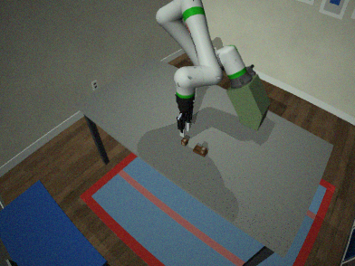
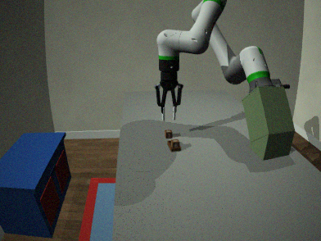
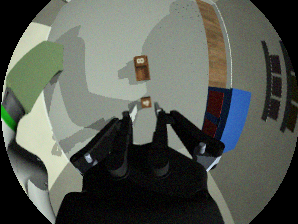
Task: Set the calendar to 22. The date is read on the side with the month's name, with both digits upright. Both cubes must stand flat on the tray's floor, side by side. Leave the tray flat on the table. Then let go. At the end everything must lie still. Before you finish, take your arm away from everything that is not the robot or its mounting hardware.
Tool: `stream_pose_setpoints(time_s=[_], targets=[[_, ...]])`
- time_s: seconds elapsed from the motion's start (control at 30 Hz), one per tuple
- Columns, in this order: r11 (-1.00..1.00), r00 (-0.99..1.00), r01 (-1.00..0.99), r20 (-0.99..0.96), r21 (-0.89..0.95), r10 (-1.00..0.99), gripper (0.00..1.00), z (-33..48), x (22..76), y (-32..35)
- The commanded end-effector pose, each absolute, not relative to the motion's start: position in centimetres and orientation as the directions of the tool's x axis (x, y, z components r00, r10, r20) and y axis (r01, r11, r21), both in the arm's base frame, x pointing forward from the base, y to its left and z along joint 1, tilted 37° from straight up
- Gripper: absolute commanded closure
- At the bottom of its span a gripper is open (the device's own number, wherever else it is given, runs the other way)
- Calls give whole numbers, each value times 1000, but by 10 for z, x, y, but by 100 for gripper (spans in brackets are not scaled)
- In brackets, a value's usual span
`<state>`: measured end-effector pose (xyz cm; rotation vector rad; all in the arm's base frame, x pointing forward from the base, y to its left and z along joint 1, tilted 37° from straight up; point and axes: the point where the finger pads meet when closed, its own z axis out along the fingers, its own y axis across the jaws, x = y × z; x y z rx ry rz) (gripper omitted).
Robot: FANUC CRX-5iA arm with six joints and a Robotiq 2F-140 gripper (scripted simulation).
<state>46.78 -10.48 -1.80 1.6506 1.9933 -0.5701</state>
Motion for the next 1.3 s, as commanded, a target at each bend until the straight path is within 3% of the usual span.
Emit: stream_pose_setpoints(time_s=[0.0, 1.27], targets=[[183, -152, 983, -607, -10, 780, 71, -18, 468, -105], [183, -151, 983, -607, -10, 780, 71, -42, 471, -123]])
